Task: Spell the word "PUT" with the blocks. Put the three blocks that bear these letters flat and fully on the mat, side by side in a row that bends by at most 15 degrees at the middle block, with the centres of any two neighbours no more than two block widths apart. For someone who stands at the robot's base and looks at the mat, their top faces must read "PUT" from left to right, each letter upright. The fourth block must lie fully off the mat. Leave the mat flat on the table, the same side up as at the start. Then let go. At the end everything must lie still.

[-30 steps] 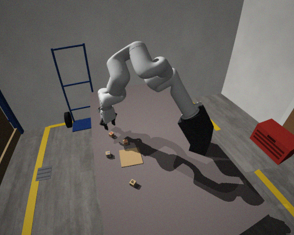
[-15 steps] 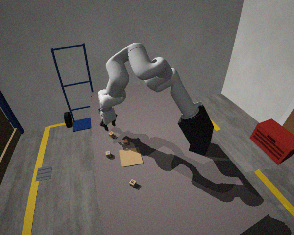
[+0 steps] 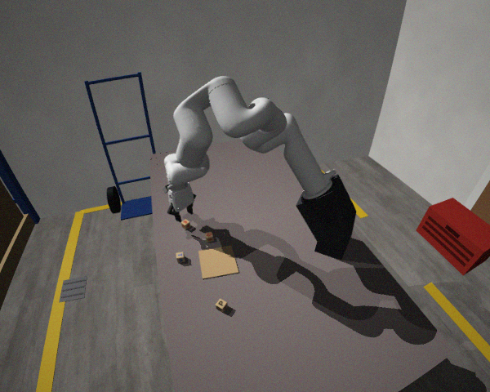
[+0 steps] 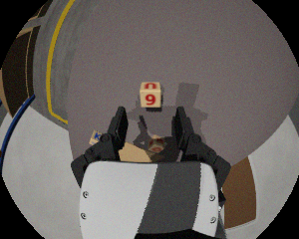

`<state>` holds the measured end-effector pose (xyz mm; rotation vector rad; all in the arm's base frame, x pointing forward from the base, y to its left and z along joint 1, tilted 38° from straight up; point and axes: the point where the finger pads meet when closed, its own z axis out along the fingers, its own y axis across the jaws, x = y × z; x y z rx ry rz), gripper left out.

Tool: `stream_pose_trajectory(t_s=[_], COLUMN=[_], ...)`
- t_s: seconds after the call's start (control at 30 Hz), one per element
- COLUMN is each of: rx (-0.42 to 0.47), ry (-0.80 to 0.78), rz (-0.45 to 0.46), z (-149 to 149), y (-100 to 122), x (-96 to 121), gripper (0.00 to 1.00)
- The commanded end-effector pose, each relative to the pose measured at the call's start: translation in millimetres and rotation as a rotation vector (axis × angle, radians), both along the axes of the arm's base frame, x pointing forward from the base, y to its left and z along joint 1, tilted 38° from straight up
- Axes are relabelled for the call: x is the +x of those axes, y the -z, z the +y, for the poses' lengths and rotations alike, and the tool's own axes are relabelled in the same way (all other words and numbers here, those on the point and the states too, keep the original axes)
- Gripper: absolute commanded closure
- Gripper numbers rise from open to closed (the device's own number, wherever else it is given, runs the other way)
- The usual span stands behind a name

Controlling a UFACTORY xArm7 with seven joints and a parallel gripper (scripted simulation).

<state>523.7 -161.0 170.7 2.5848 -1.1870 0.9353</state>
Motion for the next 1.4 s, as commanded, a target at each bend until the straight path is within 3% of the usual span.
stream_pose_trajectory(t_s=[0.0, 0.53, 1.37], rx=[-0.001, -0.001, -0.001], ry=[-0.001, -0.001, -0.001], rz=[-0.003, -0.003, -0.003], z=[-1.5, -7.5, -8.2], y=[1.8, 14.7, 16.1], x=[2.8, 10.7, 11.6], gripper=[0.31, 0.31, 0.31])
